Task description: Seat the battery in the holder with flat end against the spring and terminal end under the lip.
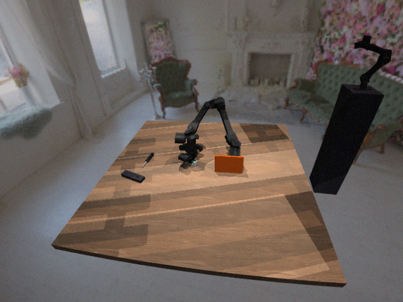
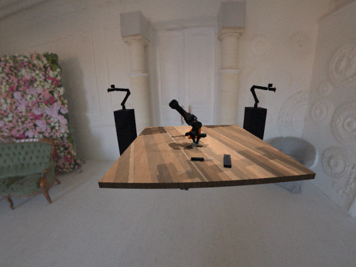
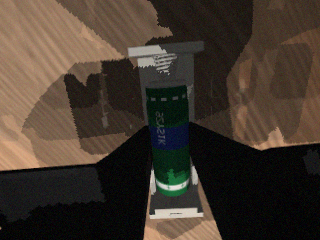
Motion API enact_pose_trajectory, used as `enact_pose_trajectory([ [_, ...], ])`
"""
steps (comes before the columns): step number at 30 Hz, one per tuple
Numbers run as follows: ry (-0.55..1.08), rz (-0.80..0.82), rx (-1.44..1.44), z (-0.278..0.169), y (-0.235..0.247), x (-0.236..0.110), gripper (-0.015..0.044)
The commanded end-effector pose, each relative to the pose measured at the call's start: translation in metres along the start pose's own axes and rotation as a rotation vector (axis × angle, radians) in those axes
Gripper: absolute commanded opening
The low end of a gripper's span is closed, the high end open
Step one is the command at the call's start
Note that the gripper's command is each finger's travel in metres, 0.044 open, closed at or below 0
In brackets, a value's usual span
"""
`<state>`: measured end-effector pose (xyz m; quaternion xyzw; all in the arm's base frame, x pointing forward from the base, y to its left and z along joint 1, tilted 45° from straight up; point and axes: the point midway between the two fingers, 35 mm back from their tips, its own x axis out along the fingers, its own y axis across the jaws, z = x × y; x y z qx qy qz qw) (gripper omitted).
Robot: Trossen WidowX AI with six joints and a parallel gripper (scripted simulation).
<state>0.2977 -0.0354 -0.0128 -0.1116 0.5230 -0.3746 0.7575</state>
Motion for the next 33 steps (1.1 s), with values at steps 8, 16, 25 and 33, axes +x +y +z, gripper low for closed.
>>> enact_pose_trajectory([
  [8,-0.012,0.001,0.002,-0.0069,-0.0007,0.0000,0.0079],
  [16,-0.014,0.003,0.002,-0.0070,-0.0008,0.0001,0.0079],
  [25,-0.015,0.005,0.002,-0.0072,-0.0009,0.0001,0.0181],
  [33,-0.015,0.006,0.004,-0.0062,0.0000,-0.0091,0.0181],
])
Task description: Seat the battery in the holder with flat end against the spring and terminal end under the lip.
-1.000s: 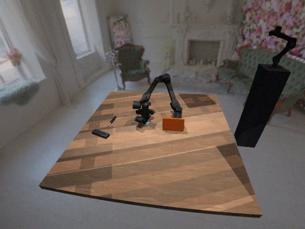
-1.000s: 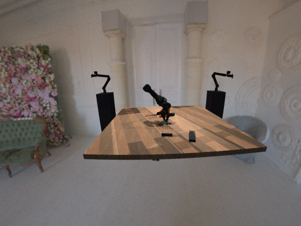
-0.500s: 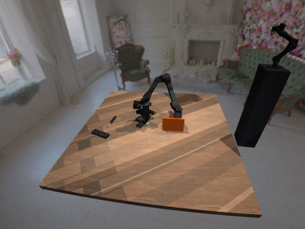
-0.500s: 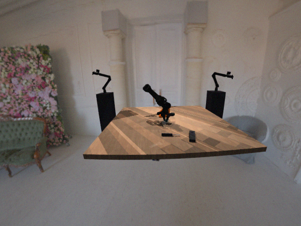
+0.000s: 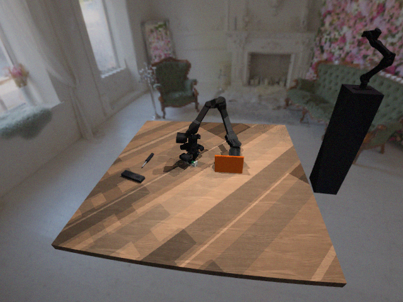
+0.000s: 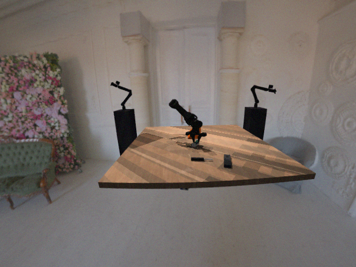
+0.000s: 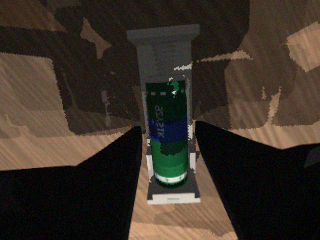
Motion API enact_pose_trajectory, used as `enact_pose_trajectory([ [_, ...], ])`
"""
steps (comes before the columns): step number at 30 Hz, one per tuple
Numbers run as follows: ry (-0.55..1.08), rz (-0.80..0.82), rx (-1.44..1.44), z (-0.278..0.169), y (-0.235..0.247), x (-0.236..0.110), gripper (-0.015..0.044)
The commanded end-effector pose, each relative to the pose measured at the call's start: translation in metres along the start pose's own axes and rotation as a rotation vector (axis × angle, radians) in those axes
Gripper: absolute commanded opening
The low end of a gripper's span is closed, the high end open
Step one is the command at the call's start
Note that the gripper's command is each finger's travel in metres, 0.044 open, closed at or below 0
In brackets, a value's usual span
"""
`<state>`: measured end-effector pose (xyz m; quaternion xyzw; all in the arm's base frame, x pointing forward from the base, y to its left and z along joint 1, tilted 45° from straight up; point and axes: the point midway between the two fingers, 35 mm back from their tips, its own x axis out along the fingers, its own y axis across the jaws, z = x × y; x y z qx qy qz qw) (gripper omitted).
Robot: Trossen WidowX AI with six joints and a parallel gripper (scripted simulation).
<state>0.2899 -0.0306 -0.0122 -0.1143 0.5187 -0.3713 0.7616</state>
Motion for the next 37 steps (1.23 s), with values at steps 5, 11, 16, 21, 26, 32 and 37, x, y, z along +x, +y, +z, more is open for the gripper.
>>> enact_pose_trajectory([
  [5,-0.002,0.002,0.001,0.001,0.001,-0.009,0.0207],
  [11,0.002,0.008,0.005,0.007,0.007,-0.053,0.0365],
  [16,0.001,0.005,0.008,0.009,0.008,-0.083,0.0440],
  [21,0.001,0.005,0.008,0.010,0.008,-0.084,0.0440],
  [26,0.001,0.005,0.008,0.010,0.008,-0.084,0.0440],
  [32,0.001,0.005,0.008,0.010,0.008,-0.084,0.0440],
  [37,0.001,0.005,0.008,0.010,0.008,-0.084,0.0440],
])
